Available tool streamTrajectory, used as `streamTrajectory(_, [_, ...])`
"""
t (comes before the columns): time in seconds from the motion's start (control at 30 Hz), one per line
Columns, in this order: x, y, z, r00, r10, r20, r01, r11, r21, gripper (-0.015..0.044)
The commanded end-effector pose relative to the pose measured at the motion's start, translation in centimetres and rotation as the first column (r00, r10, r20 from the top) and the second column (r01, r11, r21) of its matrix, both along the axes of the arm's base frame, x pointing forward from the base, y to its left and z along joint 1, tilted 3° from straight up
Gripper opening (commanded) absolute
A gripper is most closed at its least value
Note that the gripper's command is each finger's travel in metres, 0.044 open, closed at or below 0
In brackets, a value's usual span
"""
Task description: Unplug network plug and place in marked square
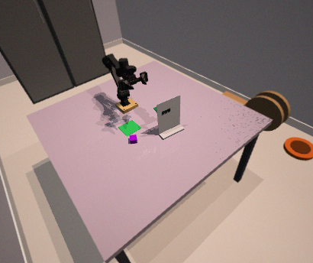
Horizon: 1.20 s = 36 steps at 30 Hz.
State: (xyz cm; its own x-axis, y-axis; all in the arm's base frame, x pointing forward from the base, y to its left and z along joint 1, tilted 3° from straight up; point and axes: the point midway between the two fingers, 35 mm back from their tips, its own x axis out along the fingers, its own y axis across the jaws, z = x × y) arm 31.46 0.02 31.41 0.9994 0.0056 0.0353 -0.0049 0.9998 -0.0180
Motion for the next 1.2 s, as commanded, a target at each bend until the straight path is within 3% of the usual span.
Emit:
streamTrajectory(0.0, [0.0, 0.0, -0.1, 1.0, 0.001, 0.0, -0.001, 1.0, 0.006, 0.0374])
streamTrajectory(0.3, [1.1, 2.5, -3.4, 0.998, 0.054, -0.011, -0.049, 0.956, 0.288, 0.0156])
streamTrajectory(0.7, [1.1, 6.2, -8.2, 0.991, 0.13, -0.023, -0.084, 0.757, 0.648, 0.0156])
streamTrajectory(1.17, [-1.0, 9.9, -13.4, 0.976, 0.214, -0.032, -0.052, 0.376, 0.925, 0.0156])
